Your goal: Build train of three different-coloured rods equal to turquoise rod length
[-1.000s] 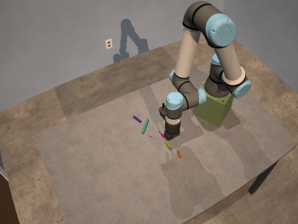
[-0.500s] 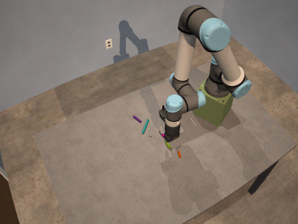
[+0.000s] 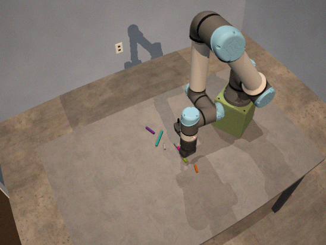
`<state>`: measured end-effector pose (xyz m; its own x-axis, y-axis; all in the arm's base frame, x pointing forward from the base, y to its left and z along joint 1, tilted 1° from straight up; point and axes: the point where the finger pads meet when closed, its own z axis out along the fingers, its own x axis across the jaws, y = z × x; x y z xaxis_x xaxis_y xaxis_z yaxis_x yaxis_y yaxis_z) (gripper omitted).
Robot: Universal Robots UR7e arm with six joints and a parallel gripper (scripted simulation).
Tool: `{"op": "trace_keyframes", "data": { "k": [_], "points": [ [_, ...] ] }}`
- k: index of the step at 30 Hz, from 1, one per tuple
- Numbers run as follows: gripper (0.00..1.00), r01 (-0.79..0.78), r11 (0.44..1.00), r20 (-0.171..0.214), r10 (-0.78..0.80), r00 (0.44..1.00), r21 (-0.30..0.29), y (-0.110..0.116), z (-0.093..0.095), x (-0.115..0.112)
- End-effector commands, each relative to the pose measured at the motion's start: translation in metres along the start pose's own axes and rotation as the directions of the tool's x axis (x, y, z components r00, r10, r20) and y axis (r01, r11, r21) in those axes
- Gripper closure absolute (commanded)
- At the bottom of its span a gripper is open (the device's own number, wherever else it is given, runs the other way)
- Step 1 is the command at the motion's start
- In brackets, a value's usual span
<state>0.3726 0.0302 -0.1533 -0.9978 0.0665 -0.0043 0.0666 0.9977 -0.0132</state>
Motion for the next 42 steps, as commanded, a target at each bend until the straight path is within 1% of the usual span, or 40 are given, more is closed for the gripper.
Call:
{"op": "trace_keyframes", "data": {
  "k": [1,13,42],
  "points": [
    [0.46,0.0,1.0,0.001,0.0,1.0,0.0,0.0,0.0051,-0.0005],
    [0.46,0.0,1.0,0.001,0.0,1.0,0.0,0.0,0.0095,-0.0006],
    [0.46,0.0,1.0,0.001,0.0,1.0,0.0,0.0,0.0097,-0.0006]
  ]
}}
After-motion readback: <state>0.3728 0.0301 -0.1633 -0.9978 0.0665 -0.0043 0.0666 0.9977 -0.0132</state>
